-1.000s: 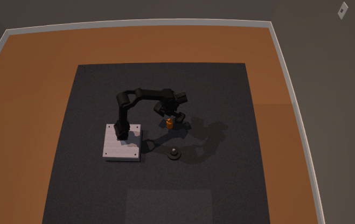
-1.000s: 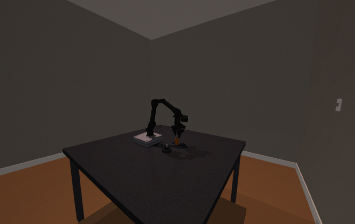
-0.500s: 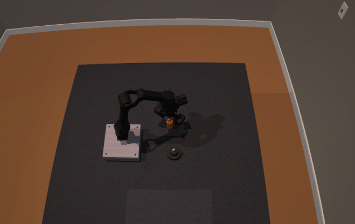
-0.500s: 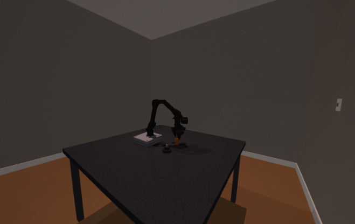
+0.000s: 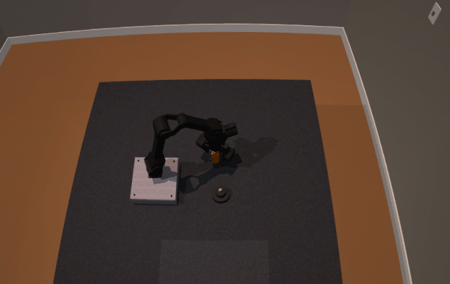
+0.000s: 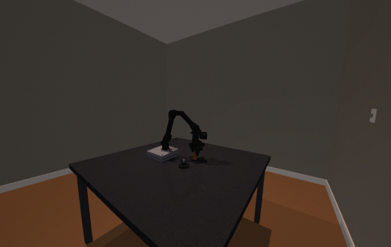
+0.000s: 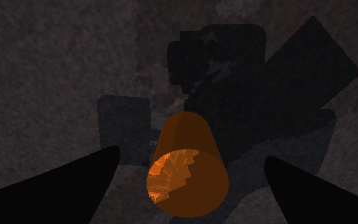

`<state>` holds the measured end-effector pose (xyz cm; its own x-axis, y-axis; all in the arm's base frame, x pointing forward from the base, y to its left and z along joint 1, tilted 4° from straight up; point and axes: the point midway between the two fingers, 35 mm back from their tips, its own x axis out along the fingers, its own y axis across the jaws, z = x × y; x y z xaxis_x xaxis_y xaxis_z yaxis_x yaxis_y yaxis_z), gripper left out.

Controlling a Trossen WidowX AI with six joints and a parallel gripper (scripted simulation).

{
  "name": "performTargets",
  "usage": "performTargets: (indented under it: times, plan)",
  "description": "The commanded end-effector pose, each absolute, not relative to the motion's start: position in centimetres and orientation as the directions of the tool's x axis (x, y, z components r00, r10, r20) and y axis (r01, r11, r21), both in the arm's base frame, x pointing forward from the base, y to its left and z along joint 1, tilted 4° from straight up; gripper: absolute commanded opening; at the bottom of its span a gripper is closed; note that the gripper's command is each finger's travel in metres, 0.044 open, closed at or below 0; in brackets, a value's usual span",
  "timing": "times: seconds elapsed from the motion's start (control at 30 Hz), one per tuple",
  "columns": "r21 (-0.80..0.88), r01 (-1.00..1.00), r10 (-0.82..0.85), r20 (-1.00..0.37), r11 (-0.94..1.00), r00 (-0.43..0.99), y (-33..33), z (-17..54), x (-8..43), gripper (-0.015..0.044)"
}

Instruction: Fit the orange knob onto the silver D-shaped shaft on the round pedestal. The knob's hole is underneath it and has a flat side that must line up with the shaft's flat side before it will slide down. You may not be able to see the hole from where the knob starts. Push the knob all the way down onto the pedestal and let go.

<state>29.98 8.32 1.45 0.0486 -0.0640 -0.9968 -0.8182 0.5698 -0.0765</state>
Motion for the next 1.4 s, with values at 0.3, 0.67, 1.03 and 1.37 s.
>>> performTargets:
  times: [0.3, 0.67, 1.03, 1.37]
  plan:
    - [-0.069, -0.824, -0.061, -0.997, 0.563, 0.042, 8.2, -0.8, 29.8, 0.0440]
    - [-0.069, -0.825, -0.061, -0.997, 0.561, 0.042, 8.1, -1.5, 29.7, 0.0309]
    - [-0.069, -0.825, -0.061, -0.997, 0.561, 0.042, 8.1, -1.5, 29.7, 0.0138]
    - [-0.069, -0.825, -0.061, -0.997, 0.561, 0.042, 8.4, 0.6, 30.1, 0.0000]
